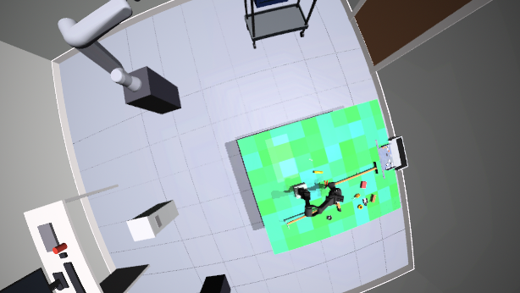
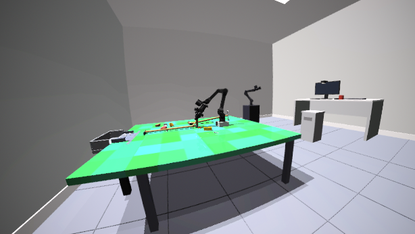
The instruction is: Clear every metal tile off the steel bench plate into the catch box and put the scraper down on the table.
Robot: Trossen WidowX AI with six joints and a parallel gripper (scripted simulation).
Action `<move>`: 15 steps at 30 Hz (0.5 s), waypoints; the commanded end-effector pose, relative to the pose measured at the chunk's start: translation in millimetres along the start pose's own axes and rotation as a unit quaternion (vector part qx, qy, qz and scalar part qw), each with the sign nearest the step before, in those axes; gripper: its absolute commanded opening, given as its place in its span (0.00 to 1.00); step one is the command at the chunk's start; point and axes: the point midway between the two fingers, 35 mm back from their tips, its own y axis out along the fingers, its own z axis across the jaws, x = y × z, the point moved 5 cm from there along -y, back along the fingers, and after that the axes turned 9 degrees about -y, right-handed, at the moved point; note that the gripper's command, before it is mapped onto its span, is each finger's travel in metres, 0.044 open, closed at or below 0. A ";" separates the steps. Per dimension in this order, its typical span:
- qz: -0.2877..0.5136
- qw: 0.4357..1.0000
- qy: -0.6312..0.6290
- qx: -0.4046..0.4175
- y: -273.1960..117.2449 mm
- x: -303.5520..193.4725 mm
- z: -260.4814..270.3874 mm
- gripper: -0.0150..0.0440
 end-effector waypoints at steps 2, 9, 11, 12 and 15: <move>-0.003 1.000 -0.002 0.001 -5.7 -7.5 1.8 0.25; -0.002 1.000 -0.001 0.000 -6.6 -7.4 7.8 0.25; -0.002 1.000 0.000 0.000 -7.0 -7.4 10.6 0.25; -0.002 1.000 0.000 0.000 -7.2 -7.4 11.9 0.25; -0.002 1.000 0.001 -0.001 -7.8 -7.5 16.0 0.25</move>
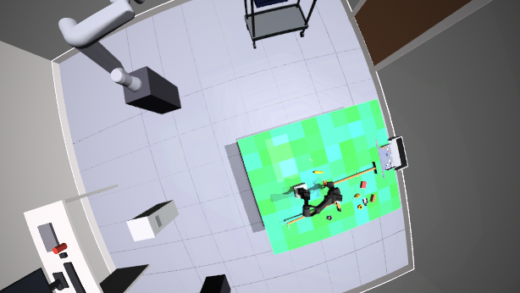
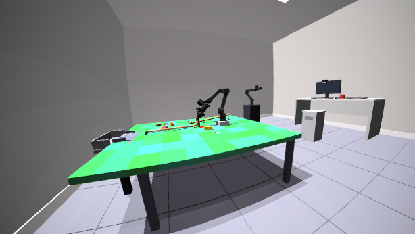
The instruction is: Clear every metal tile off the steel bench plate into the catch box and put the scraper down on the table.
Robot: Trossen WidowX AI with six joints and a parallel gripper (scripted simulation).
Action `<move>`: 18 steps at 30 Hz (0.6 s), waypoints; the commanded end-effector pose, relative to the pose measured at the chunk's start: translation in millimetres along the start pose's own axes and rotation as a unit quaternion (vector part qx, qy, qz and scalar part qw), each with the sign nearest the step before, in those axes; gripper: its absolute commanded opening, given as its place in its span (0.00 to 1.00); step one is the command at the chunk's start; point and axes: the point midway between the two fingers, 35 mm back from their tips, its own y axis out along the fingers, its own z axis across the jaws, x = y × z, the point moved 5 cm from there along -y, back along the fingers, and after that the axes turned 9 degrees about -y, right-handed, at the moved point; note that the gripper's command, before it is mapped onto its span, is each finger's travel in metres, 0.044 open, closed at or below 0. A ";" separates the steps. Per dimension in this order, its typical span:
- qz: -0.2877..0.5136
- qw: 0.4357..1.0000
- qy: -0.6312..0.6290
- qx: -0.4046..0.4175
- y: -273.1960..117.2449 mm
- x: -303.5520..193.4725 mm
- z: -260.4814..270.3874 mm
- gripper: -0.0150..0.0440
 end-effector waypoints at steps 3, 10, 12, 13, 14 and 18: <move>-0.001 1.000 0.001 0.000 -1.6 0.0 6.8 0.25; -0.002 1.000 0.001 0.000 0.0 2.9 6.5 0.25; -0.002 1.000 0.001 0.000 0.6 4.0 6.3 0.25; -0.002 1.000 0.001 0.000 1.0 4.9 6.2 0.25; -0.002 1.000 0.001 0.000 1.6 6.0 6.0 0.25; -0.002 1.000 0.001 0.000 4.3 11.4 5.1 0.25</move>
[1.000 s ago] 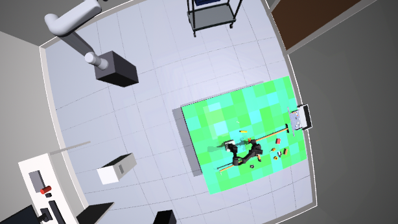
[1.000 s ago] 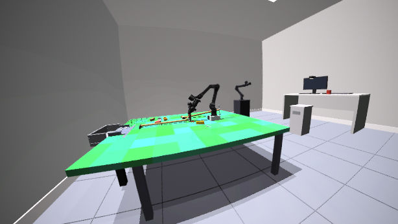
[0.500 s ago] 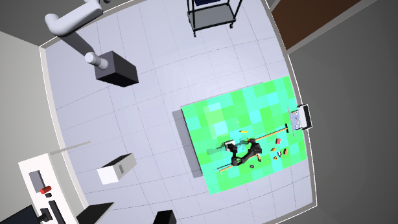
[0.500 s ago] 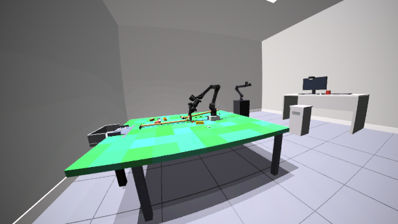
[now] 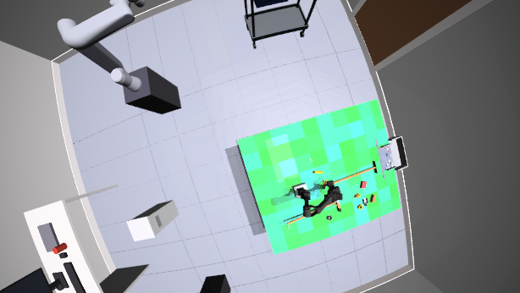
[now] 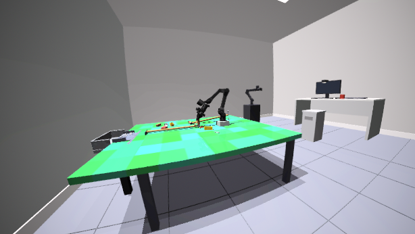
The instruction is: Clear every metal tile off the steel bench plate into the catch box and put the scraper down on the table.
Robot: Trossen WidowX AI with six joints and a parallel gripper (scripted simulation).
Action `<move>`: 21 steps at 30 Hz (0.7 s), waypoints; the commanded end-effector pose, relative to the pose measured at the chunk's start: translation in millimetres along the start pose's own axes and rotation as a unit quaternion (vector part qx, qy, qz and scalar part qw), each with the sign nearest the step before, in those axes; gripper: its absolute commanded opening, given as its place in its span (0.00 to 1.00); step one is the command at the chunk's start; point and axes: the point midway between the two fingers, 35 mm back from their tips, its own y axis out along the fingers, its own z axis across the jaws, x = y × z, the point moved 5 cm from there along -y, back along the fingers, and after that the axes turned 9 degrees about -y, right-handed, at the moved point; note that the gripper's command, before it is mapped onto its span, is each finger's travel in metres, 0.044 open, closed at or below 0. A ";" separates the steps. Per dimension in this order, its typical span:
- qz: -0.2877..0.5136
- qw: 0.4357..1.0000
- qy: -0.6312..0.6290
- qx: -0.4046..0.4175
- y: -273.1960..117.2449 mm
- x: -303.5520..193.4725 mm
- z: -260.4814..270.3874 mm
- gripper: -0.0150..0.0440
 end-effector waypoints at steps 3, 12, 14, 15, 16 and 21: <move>-0.009 1.000 0.001 -0.003 3.0 13.7 -2.7 0.25; -0.010 1.000 0.001 -0.003 10.0 26.0 -4.6 0.25; -0.010 1.000 0.001 -0.003 11.7 28.6 -5.0 0.25; -0.010 1.000 0.001 -0.003 12.5 30.0 -5.2 0.25; -0.010 1.000 0.001 -0.003 13.4 31.3 -5.4 0.25; -0.011 1.000 0.001 -0.003 17.8 37.9 -6.3 0.25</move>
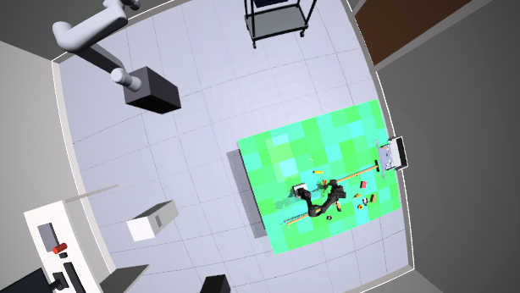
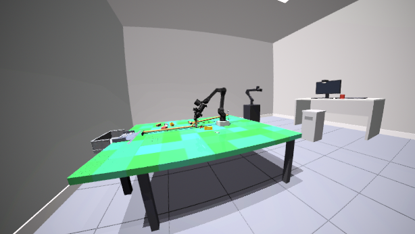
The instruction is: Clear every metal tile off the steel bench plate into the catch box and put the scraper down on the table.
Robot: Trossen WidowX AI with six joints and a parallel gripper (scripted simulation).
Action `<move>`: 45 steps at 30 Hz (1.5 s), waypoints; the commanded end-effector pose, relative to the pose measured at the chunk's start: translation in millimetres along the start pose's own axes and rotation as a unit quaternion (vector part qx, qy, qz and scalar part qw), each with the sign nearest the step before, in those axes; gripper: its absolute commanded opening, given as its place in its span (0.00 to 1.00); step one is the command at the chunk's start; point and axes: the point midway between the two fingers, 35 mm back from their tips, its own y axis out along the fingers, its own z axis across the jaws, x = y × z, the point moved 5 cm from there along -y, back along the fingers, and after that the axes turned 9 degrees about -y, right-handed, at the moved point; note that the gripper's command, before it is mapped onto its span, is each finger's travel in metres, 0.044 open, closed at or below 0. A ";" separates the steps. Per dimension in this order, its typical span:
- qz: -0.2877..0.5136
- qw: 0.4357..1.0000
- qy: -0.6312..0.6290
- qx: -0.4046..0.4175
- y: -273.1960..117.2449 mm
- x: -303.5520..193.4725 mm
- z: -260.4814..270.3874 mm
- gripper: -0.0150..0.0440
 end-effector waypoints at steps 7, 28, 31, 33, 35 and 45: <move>-0.013 1.000 0.002 -0.005 6.9 20.9 -4.2 0.25; -0.016 1.000 0.003 -0.005 28.9 46.8 -6.0 0.25; -0.016 1.000 0.003 -0.005 32.4 50.3 -6.1 0.25; -0.016 1.000 0.003 -0.005 34.7 52.6 -6.1 0.25; -0.017 1.000 0.003 -0.005 36.8 54.7 -6.1 0.25; -0.017 1.000 0.003 -0.005 44.2 62.2 -6.8 0.25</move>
